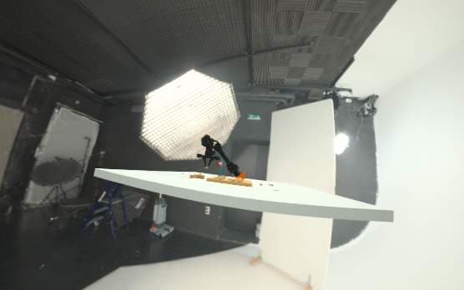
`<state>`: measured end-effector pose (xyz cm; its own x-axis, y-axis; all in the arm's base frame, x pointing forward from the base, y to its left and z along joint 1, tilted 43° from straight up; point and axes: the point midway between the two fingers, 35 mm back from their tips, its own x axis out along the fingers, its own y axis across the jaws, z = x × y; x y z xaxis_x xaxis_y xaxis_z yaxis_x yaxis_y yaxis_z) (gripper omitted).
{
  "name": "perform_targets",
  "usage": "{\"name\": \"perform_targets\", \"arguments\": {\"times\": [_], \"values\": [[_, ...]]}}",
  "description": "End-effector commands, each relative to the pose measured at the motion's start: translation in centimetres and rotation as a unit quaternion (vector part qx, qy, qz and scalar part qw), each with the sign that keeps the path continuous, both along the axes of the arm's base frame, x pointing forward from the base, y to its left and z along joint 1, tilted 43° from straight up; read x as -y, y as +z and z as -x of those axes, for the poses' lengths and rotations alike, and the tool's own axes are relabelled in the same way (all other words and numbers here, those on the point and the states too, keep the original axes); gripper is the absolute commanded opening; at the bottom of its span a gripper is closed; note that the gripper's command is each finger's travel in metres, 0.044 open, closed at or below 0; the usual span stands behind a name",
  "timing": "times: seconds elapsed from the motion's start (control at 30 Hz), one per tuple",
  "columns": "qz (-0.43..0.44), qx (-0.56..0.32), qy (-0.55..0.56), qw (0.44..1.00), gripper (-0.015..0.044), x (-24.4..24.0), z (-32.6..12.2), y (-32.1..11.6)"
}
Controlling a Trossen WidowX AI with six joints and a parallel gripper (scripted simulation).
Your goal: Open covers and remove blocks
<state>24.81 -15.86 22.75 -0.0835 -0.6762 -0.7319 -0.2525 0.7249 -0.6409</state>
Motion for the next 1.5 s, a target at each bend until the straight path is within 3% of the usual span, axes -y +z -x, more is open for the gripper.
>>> {"name": "perform_targets", "arguments": {"times": [0.0, 1.47], "values": [[-0.002, -0.001, 0.001, 1.000, 0.0080, 0.5, 0.1, -0.6], [0.003, -0.001, 0.001, 1.000, 0.0080, 5.4, 1.1, -5.6]]}}
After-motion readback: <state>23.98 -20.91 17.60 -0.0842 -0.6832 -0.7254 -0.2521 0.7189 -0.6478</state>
